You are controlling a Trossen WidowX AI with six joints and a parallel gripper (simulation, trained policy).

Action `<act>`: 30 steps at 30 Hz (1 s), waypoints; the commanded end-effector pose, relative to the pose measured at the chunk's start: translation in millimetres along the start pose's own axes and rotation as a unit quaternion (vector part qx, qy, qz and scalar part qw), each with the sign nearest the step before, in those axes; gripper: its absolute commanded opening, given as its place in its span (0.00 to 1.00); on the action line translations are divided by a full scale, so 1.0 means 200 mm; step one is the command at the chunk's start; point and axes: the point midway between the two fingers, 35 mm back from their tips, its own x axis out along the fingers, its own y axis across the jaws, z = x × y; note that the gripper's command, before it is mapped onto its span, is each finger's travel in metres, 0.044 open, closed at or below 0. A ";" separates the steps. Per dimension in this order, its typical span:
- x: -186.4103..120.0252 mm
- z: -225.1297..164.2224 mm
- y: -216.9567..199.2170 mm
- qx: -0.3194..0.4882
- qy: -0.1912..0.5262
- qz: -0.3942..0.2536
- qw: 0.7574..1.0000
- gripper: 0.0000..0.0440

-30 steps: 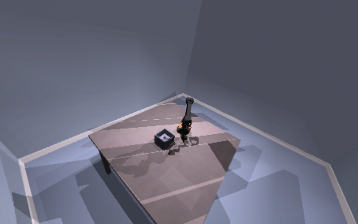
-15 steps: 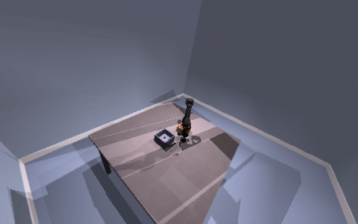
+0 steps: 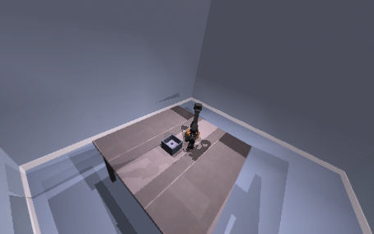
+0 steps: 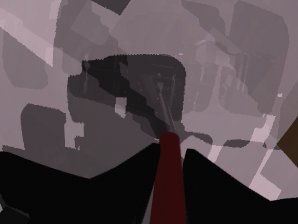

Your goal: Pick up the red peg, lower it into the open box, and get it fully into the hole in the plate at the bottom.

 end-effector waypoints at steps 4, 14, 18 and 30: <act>-0.08 0.03 0.03 -0.020 -0.021 0.017 0.999 0.00; -0.25 0.11 0.09 -0.055 -0.057 0.040 0.996 0.02; -0.33 0.15 0.12 -0.063 -0.072 0.051 0.994 0.02; -0.55 0.32 0.24 -0.058 -0.110 0.079 0.989 0.00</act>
